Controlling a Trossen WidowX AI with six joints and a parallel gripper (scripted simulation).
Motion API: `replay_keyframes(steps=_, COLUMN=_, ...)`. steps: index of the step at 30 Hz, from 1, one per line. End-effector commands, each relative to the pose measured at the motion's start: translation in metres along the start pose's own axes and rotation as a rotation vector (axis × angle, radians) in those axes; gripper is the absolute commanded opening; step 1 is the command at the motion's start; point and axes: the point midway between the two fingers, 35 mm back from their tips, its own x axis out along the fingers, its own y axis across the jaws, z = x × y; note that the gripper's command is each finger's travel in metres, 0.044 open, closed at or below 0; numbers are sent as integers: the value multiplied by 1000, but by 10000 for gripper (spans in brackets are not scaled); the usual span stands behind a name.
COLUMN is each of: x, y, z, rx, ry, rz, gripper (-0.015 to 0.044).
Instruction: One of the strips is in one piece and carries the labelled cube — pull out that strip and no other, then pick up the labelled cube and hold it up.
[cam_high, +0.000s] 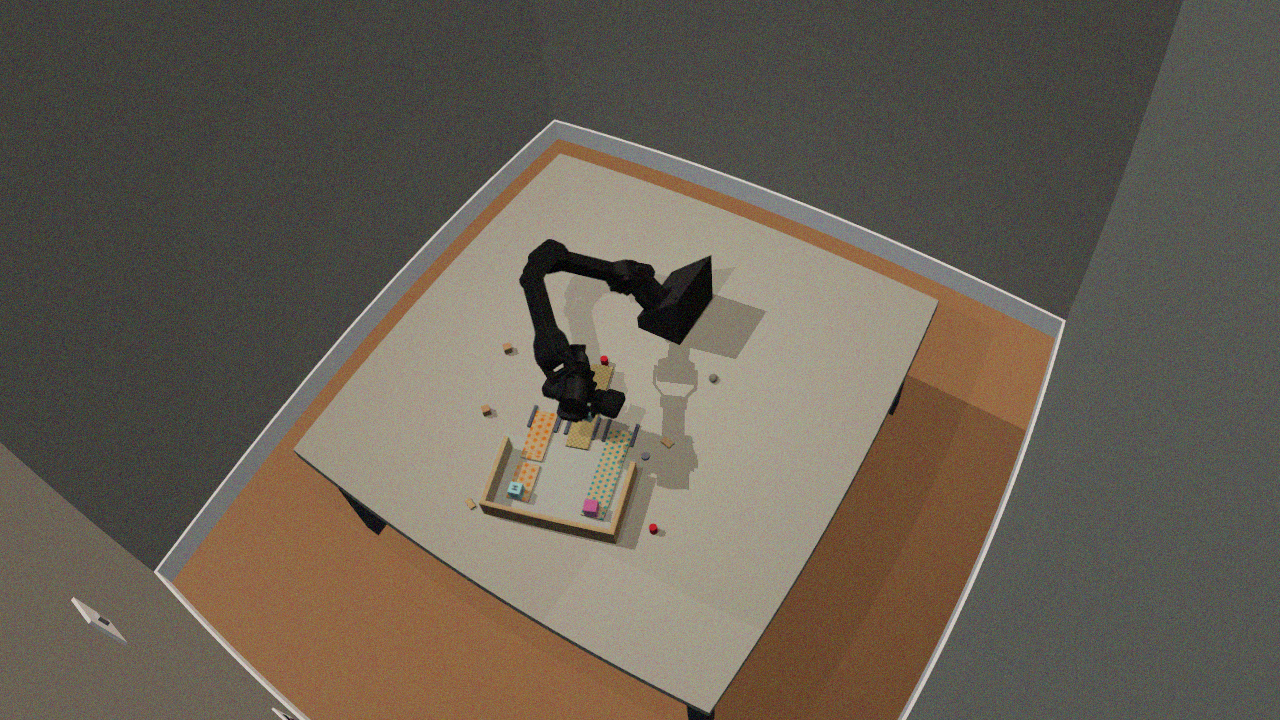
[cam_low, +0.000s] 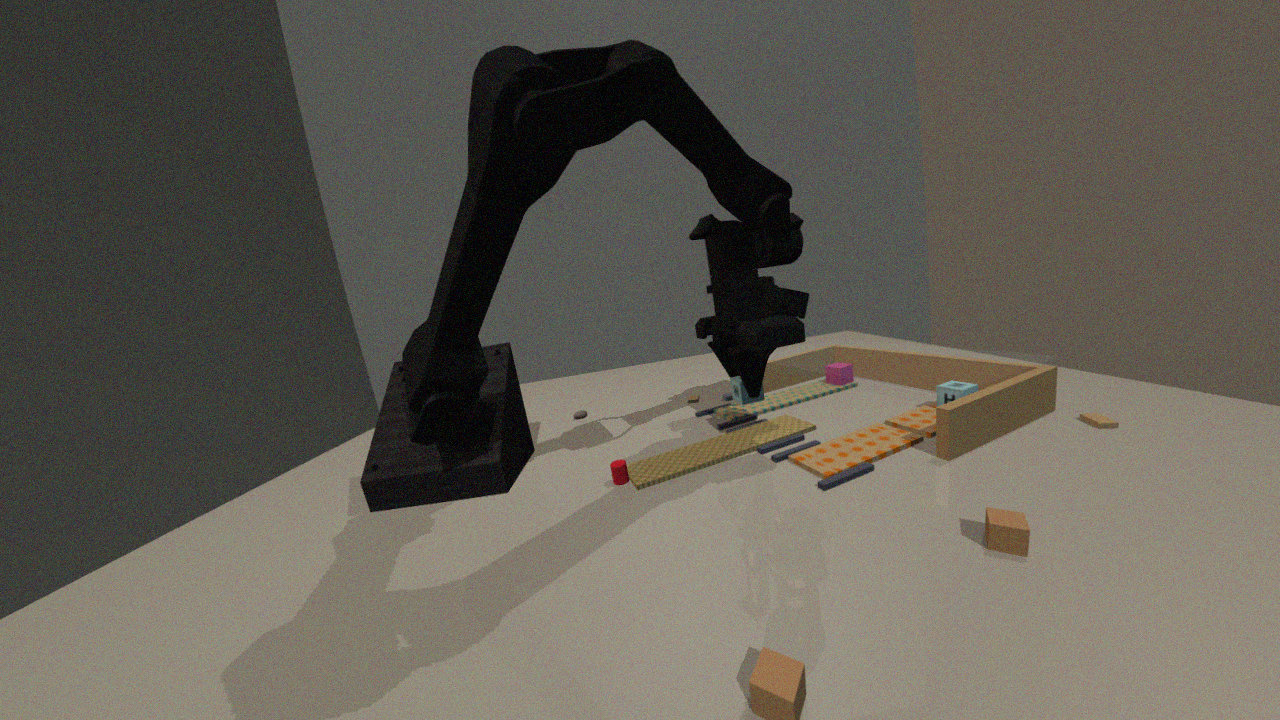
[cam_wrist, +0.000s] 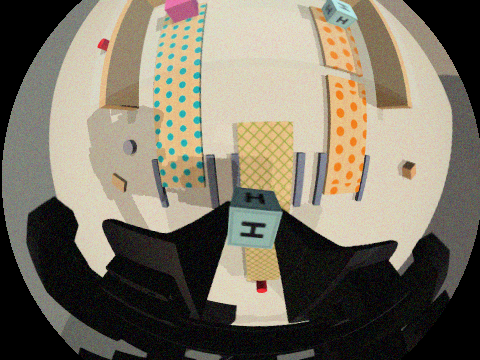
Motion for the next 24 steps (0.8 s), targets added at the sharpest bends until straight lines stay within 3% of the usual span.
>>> replay_keyframes(steps=1, x=-2, y=1, z=-7, rx=1, ry=7, rz=2, gripper=0)
replay_keyframes(steps=19, x=-2, y=6, z=-58, rx=-1, ry=9, rz=2, gripper=0)
replay_keyframes(steps=24, x=-23, y=6, z=-58, rx=-1, ry=8, rz=4, gripper=0)
